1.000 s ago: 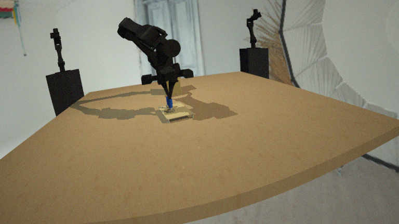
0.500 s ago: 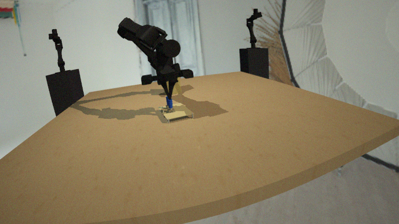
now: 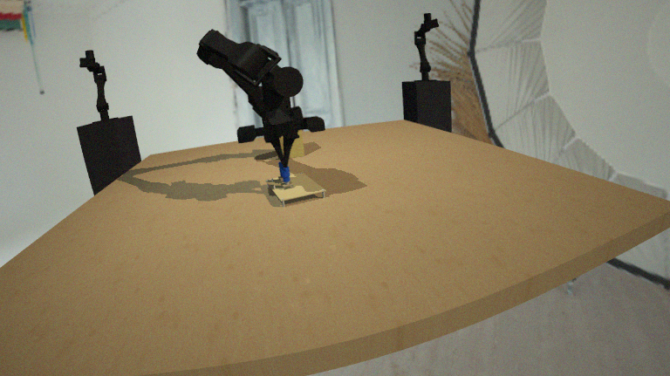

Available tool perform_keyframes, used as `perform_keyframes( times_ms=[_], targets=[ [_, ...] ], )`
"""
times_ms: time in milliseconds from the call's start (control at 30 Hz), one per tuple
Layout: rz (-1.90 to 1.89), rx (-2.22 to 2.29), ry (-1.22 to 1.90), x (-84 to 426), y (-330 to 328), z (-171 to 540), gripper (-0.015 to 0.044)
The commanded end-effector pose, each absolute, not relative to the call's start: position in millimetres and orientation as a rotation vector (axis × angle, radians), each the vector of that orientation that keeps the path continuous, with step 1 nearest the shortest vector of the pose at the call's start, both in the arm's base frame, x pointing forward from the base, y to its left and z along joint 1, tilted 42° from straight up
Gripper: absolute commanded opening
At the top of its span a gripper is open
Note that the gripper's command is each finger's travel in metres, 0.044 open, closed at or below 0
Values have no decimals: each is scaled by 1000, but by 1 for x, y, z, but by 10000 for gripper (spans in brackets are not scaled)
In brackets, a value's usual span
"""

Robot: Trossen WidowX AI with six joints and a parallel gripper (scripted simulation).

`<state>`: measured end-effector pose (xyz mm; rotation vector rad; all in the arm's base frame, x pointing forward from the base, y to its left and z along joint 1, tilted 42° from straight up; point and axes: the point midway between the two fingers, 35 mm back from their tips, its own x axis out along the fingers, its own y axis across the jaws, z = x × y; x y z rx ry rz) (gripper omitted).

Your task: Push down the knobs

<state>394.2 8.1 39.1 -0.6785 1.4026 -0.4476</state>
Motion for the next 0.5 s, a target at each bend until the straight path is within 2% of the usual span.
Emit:
perform_keyframes(
  times_ms=[0, 467],
  targets=[
    [-454, -679, 1403, 395, 5, 38, 0],
    [-454, -679, 1403, 395, 6, 39, 0]
  ],
)
